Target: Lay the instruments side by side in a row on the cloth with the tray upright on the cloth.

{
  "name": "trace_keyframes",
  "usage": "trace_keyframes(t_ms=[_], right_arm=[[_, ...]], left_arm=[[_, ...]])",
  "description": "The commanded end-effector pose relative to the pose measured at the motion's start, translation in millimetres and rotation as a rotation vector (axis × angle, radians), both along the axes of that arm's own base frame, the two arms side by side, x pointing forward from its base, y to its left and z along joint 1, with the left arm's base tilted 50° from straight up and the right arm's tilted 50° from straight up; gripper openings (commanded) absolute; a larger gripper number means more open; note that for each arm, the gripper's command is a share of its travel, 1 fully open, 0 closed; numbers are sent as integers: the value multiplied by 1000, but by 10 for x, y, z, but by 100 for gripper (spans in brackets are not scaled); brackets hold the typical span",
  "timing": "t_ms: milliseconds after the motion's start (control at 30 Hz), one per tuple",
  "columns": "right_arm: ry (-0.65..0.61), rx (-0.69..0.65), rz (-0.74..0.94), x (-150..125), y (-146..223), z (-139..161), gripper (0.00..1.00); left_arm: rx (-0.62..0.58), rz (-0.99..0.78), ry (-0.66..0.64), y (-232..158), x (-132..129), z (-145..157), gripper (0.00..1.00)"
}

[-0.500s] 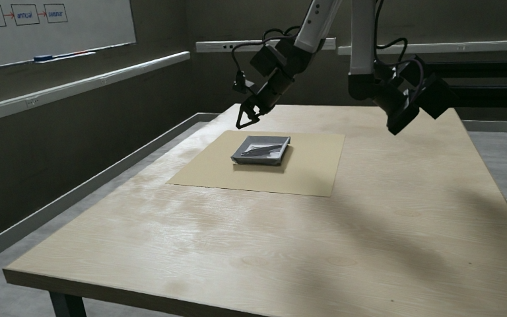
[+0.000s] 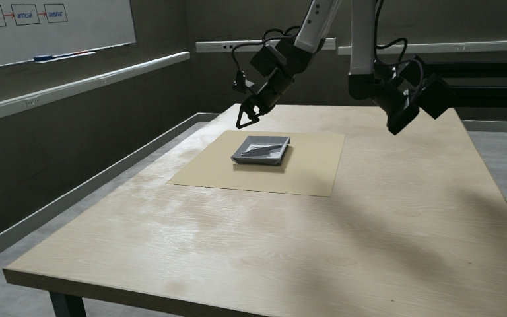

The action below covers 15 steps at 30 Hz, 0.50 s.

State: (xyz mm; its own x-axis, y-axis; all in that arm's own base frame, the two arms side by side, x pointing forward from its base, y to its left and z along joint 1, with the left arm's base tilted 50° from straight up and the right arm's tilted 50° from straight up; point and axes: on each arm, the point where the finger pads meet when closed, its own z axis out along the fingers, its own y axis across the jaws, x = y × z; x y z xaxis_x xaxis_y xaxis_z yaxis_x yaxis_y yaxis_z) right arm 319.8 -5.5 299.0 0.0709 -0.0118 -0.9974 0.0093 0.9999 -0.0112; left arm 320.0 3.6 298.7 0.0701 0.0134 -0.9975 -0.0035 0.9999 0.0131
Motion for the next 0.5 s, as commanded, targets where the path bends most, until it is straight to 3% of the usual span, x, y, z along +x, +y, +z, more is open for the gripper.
trace_keyframes(t_ms=[0,33,67,467], right_arm=[[-15,-2,4,-12,10,52,100],[-15,-2,4,-12,10,52,100],[-15,-2,4,-12,10,52,100],[-15,-2,4,-12,10,52,100]], left_arm=[[0,2,-16,8,-13,55,100],[0,2,-16,8,-13,55,100],[0,2,-16,8,-13,55,33],[0,2,-16,8,-13,55,33]])
